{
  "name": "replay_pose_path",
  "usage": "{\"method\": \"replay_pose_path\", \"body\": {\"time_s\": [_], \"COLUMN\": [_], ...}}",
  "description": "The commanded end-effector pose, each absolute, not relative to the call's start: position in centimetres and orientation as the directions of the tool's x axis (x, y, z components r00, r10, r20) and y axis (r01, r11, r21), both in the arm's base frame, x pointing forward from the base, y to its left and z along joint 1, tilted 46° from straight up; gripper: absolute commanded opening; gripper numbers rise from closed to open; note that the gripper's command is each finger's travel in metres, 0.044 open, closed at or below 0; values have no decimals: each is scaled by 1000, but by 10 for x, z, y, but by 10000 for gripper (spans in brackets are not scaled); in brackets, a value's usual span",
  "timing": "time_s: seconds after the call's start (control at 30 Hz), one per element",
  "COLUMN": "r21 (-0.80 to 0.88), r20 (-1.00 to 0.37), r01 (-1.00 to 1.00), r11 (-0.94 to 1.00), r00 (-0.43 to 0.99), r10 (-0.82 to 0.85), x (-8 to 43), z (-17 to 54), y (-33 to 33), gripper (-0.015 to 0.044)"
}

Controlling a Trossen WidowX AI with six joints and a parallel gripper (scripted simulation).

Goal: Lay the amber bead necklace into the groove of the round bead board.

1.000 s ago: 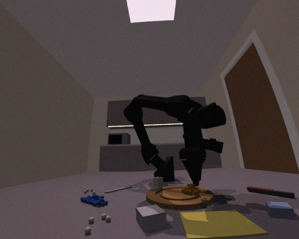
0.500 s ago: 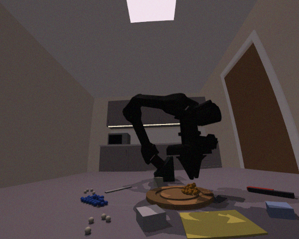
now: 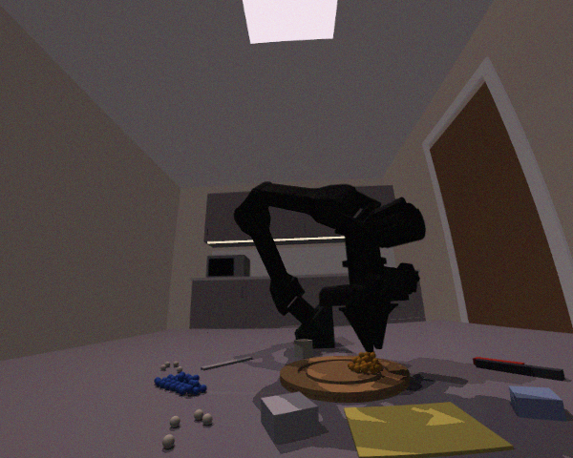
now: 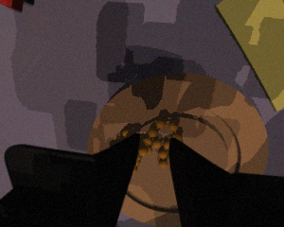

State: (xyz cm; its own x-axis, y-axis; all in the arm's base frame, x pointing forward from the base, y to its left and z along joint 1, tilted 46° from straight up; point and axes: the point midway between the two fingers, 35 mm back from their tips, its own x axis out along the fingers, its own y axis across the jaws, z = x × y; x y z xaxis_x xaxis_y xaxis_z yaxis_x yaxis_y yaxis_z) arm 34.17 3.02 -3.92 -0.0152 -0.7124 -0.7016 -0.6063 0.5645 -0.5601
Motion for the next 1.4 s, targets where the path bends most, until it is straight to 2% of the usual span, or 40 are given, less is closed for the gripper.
{"method": "replay_pose_path", "body": {"time_s": [0.0,0.47,1.07,1.37], "r21": [-558,-558,-559,-559], "r20": [-697,-694,-698,-698], "r01": [-614,-615,-609,-609], "r11": [559,558,563,563], "r00": [-19,-22,-21,-21], "r10": [-716,-719,-716,-716], "x": [340,338,340,340], "z": [-44,-58,-54,-54], "y": [24,9,13,13], "gripper": [120,120,0,0]}}
